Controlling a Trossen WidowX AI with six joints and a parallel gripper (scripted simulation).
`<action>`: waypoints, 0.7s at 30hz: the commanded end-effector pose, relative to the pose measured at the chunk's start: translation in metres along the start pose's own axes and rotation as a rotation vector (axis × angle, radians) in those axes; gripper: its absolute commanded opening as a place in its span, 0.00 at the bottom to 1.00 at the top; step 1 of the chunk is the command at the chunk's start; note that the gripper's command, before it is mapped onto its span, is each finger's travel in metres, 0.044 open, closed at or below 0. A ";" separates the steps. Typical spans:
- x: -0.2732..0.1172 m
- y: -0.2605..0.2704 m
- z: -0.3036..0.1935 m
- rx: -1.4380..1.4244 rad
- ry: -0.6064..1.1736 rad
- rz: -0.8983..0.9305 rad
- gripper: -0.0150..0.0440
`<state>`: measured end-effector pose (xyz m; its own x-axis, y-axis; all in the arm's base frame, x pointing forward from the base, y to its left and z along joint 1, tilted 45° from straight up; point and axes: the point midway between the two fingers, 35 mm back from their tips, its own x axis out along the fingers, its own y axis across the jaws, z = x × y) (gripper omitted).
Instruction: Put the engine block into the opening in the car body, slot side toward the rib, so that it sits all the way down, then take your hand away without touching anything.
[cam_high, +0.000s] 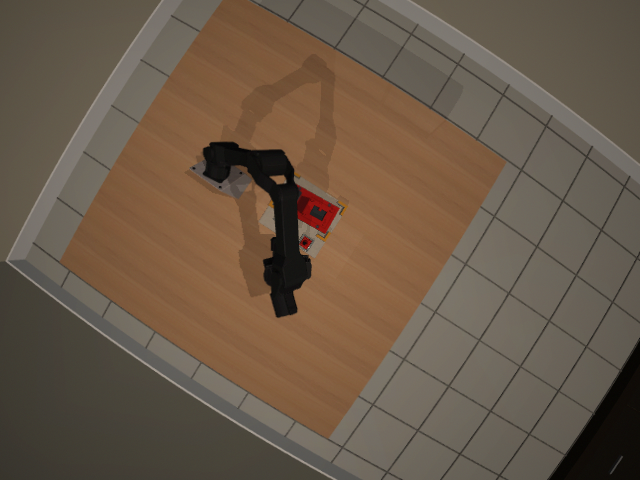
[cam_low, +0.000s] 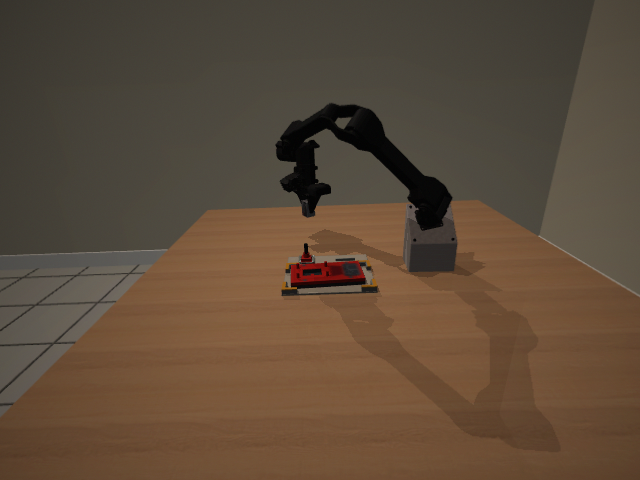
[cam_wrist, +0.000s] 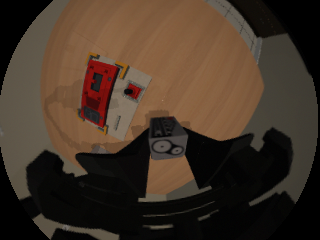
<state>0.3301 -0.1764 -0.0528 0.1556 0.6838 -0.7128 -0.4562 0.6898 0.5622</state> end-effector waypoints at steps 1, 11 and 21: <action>-0.011 0.000 0.002 -0.015 0.000 -0.016 0.25; 0.016 0.000 0.000 -0.015 -0.001 -0.015 0.25; 0.014 0.000 -0.003 -0.015 -0.093 -0.014 0.25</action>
<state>0.3330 -0.1670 -0.0635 0.2039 0.6833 -0.7011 -0.4704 0.6965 0.5419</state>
